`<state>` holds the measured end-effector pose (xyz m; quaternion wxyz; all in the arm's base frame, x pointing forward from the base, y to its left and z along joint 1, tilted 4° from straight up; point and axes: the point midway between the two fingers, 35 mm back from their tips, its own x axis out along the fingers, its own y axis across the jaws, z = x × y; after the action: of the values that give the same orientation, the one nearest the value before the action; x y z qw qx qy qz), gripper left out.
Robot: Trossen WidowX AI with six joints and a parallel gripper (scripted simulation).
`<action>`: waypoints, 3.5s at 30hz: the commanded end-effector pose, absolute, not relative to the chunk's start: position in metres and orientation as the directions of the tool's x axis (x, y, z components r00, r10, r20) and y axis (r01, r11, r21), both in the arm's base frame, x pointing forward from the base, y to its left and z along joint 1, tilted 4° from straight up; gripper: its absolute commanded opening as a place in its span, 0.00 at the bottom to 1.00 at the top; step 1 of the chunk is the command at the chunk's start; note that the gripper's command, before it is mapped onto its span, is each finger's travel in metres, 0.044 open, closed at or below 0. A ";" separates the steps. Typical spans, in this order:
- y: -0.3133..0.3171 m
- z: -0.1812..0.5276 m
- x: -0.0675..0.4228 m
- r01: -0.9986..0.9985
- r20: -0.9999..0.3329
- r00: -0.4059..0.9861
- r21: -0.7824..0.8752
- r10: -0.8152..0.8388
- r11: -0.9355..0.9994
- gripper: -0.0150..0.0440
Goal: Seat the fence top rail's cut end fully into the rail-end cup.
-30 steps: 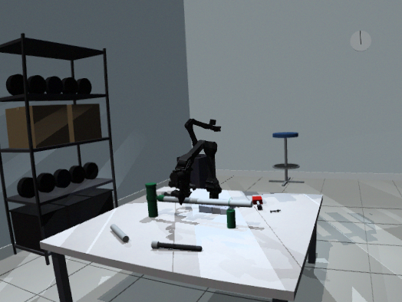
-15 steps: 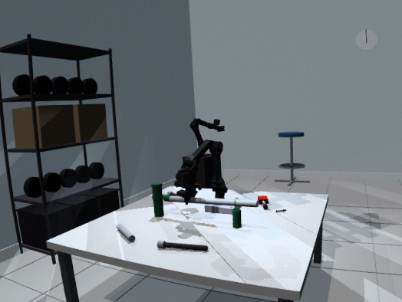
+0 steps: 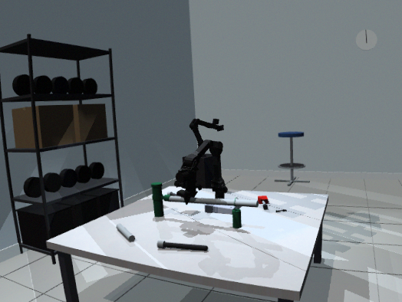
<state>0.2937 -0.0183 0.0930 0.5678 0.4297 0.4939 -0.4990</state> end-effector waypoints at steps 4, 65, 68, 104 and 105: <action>-0.018 0.093 0.294 0.991 -0.990 0.014 -0.005 -0.143 0.132 0.25; -0.024 0.097 0.294 0.991 -0.988 0.015 -0.005 -0.153 0.130 0.25; -0.024 0.097 0.294 0.991 -0.988 0.015 -0.005 -0.153 0.130 0.25; -0.022 0.096 0.293 0.991 -0.990 0.007 -0.011 -0.141 0.130 0.25; -0.022 0.096 0.293 0.991 -0.990 0.007 -0.011 -0.141 0.130 0.25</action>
<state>0.2929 -0.0221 0.0958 0.5651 0.4288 0.4958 -0.5009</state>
